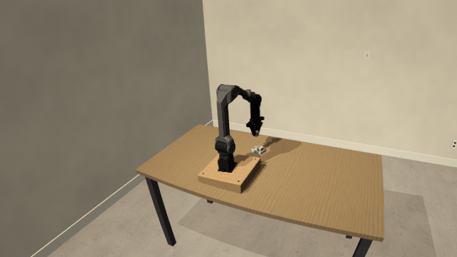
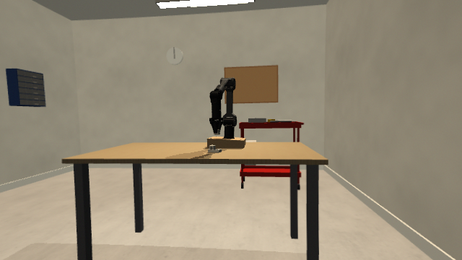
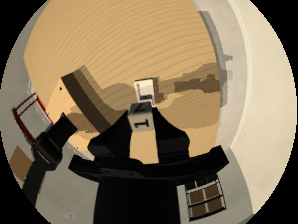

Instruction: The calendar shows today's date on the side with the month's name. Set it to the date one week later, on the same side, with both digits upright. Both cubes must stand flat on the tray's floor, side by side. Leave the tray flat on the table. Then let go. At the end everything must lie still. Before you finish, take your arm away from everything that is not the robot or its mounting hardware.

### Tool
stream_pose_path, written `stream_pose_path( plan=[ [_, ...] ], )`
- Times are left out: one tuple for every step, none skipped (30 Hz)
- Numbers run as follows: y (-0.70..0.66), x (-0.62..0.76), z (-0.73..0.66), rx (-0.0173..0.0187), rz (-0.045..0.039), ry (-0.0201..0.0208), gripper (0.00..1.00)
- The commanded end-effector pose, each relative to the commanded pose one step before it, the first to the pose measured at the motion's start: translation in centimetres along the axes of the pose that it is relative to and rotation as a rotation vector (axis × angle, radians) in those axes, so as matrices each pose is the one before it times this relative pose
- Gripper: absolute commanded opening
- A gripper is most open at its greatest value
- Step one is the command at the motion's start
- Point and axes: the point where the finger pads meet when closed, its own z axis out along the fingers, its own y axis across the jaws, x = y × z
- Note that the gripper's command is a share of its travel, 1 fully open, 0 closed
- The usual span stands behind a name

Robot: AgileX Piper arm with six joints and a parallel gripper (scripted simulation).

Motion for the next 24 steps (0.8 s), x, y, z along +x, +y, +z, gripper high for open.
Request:
stream_pose_path(
  plan=[
    [0.024, 0.015, 0.373, -0.00237, -0.0003, 0.00037, 0.33],
    [-0.001, -0.006, 0.202, -0.00002, -0.00012, -0.0001, 0.33],
    [0.0, -0.005, 0.241, -0.00002, -0.00007, -0.00012, 0.33],
    [-0.001, -0.004, 0.28, -0.00001, -0.00002, -0.00009, 0.33],
    [0.0, -0.002, 0.316, -0.00001, -0.00004, -0.00003, 0.33],
    [-0.002, -0.002, 0.351, 0.0, -0.00005, -0.00002, 0.33],
    [-0.001, -0.002, 0.381, -0.00001, -0.00004, -0.00003, 0.33],
    [-0.001, -0.002, 0.408, -0.00001, -0.00002, -0.00003, 0.33],
    [-0.001, -0.001, 0.429, 0.0, -0.00002, -0.00002, 0.33],
    [-0.001, -0.001, 0.446, 0.0, -0.00002, -0.00002, 0.33],
    [0.0, 0.0, 0.0, 0.0, 0.0, 0.0, 0.33],
    [0.0, 0.0, 0.0, 0.0, 0.0, 0.0, 0.33],
    [-0.003, 0.012, 0.458, 0.00004, 0.00026, 0.00027, 0.33],
    [0.0, -0.014, 0.465, -0.00004, -0.00026, -0.00029, 0.33],
    [-0.001, -0.005, 0.465, -0.00002, -0.00007, -0.00011, 0.33],
    [-0.002, 0.002, 0.46, 0.00001, 0.00006, 0.00005, 0.33],
    [-0.002, 0.002, 0.449, 0.00001, 0.00003, 0.00005, 0.33],
    [-0.002, 0.0, 0.433, 0.0, 0.00001, 0.0, 0.33],
    [-0.002, 0.0, 0.412, 0.0, 0.00003, 0.0, 0.33],
    [-0.001, 0.001, 0.386, 0.0, 0.00004, 0.00003, 0.33],
    [-0.001, 0.001, 0.356, 0.0, 0.00003, 0.00004, 0.33],
    [-0.002, 0.001, 0.322, 0.0, 0.00003, 0.00003, 0.33],
    [-0.001, 0.002, 0.285, 0.00001, 0.00004, 0.00005, 0.33],
    [-0.002, 0.002, 0.247, 0.0, 0.00004, 0.00004, 0.33]
  ],
)
